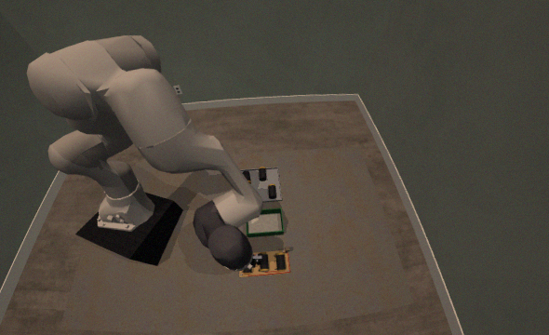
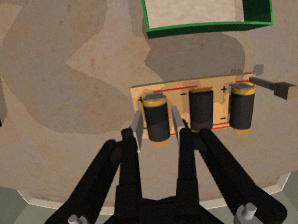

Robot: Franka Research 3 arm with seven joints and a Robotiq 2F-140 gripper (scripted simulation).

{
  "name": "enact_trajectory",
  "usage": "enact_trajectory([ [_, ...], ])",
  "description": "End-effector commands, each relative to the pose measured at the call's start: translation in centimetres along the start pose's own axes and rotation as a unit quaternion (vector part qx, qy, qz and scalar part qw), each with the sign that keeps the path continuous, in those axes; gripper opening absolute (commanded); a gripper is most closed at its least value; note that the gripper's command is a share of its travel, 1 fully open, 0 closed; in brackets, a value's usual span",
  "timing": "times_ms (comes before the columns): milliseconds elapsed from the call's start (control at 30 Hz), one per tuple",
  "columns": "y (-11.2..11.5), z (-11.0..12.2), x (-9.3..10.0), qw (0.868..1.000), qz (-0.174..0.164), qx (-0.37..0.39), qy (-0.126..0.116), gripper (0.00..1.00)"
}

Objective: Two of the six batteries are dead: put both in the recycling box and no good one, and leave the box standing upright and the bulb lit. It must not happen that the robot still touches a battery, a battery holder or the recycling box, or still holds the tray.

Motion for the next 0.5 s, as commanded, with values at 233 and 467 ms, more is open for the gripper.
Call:
enact_trajectory([
  [233, 0.0, 0.1, 0.8, 1.0, 0.0, 0.001, 0.001, 0.29],
  [467, 0.0, 0.1, 3.8, 1.0, 0.0, 0.001, 0.001, 0.29],
])
Point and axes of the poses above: the point where the finger pads meet when closed, its own x axis back along the fingers, its own z axis across the jaws, y = z × x, the point moved 8 cm from there along x, back along the fingers, and after that the axes turned 8 degrees about -x, right-handed, at the moved point
